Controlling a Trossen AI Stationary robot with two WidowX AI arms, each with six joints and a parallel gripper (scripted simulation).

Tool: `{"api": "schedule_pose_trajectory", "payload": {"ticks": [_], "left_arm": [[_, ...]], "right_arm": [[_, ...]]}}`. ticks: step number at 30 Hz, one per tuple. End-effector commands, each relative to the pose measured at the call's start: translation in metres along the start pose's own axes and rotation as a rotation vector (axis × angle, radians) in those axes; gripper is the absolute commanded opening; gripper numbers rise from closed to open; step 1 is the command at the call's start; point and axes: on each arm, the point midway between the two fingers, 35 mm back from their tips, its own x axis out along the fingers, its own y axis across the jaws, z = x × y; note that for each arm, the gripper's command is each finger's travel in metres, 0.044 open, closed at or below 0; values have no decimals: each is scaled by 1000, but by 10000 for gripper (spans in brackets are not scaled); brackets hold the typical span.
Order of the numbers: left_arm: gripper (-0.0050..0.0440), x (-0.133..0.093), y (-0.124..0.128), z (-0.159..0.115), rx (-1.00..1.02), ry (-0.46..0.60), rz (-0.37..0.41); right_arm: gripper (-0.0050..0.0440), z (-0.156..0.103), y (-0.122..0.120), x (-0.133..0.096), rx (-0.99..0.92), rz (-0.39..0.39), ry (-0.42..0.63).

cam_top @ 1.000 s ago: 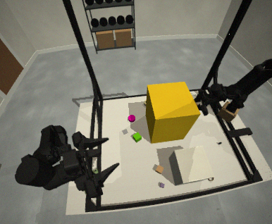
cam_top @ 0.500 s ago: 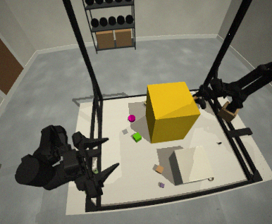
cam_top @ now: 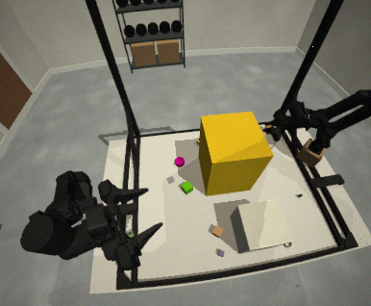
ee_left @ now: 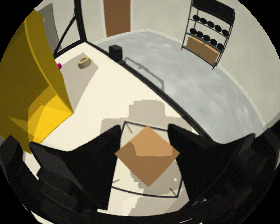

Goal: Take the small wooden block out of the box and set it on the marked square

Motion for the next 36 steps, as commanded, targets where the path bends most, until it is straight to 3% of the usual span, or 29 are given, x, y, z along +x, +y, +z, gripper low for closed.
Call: {"api": "schedule_pose_trajectory", "payload": {"ticks": [1, 36], "left_arm": [[0, -2, -14, 1, 32, 1, -36], [0, 27, -17, -25, 38, 2, -44]], "right_arm": [[400, 0, 1, 0, -1, 4, 1], [400, 0, 1, 0, -1, 4, 1]]}}
